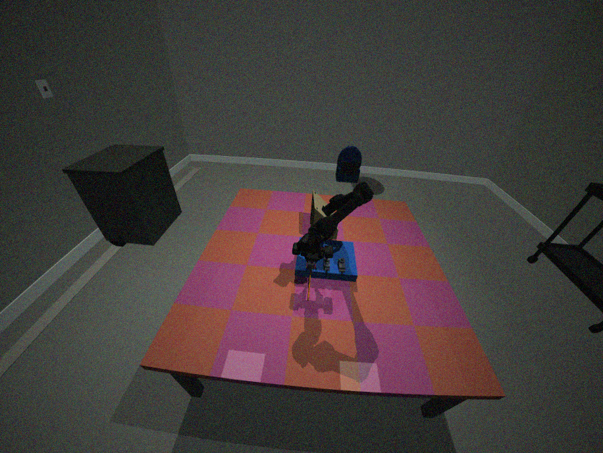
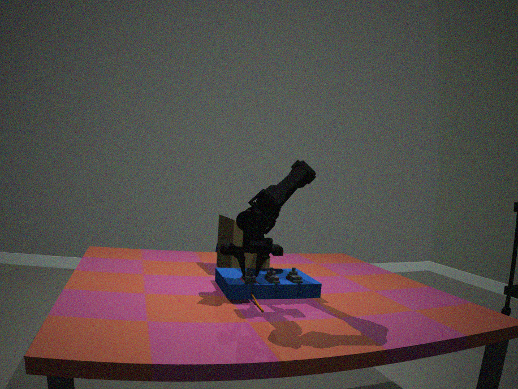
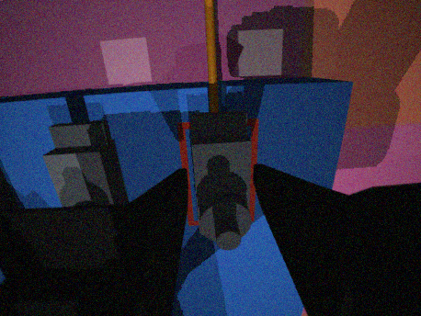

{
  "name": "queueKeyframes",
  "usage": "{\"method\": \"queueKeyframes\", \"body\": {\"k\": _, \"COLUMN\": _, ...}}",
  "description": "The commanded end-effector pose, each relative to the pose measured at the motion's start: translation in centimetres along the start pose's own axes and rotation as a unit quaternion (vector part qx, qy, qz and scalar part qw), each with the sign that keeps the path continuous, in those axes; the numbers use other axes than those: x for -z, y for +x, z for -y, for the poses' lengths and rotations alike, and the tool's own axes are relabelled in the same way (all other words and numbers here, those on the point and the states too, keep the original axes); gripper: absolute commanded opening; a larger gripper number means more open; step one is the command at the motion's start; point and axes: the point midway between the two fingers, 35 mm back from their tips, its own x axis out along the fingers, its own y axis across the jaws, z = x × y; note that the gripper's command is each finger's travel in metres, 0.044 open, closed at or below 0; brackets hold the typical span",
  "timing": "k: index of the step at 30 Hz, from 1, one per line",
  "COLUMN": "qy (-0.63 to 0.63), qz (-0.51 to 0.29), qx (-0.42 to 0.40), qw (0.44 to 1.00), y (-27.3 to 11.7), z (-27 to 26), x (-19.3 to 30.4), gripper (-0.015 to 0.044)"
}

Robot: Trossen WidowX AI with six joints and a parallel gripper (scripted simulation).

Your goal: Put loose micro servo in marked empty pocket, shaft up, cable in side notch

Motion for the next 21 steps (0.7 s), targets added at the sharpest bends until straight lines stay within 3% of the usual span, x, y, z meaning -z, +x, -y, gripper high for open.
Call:
{"method": "queueKeyframes", "body": {"k": 1, "qy": -0.004, "qz": 0.008, "qx": 0.005, "qw": 1.000, "y": -2.8, "z": 0.0, "x": 0.0, "gripper": 0.0187}}
{"method": "queueKeyframes", "body": {"k": 7, "qy": -0.004, "qz": 0.008, "qx": 0.005, "qw": 1.000, "y": -2.9, "z": 0.2, "x": 0.4, "gripper": 0.0187}}
{"method": "queueKeyframes", "body": {"k": 11, "qy": 0.001, "qz": 0.009, "qx": 0.006, "qw": 1.000, "y": -4.3, "z": 0.5, "x": 2.5, "gripper": 0.0292}}
{"method": "queueKeyframes", "body": {"k": 16, "qy": -0.001, "qz": 0.007, "qx": 0.007, "qw": 1.000, "y": -8.5, "z": 0.4, "x": 9.6, "gripper": 0.0424}}
{"method": "queueKeyframes", "body": {"k": 21, "qy": -0.002, "qz": 0.006, "qx": 0.006, "qw": 1.000, "y": -9.0, "z": 0.2, "x": 10.8, "gripper": 0.0440}}
